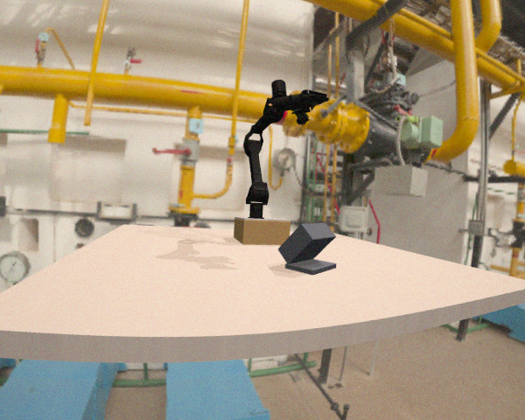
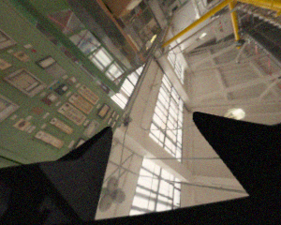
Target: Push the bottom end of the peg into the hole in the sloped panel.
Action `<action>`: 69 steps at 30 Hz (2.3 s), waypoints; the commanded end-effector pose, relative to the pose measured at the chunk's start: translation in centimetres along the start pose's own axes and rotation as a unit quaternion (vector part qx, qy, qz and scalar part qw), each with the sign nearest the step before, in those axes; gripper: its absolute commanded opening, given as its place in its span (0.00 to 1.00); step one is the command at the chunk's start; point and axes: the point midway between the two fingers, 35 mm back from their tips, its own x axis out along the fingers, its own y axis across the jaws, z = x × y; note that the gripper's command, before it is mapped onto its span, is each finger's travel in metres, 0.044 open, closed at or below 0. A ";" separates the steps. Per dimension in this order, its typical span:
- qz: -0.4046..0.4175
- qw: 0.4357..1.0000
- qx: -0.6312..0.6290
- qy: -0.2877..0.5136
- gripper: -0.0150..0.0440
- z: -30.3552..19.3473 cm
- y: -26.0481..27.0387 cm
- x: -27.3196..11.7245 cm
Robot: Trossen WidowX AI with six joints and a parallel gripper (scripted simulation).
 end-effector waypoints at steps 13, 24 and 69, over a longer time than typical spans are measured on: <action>0.103 0.946 0.307 -0.015 1.00 4.3 7.3 2.3; 0.182 0.855 0.486 -0.010 1.00 8.2 11.6 3.1; 0.504 0.253 0.804 0.187 1.00 27.8 22.1 -0.7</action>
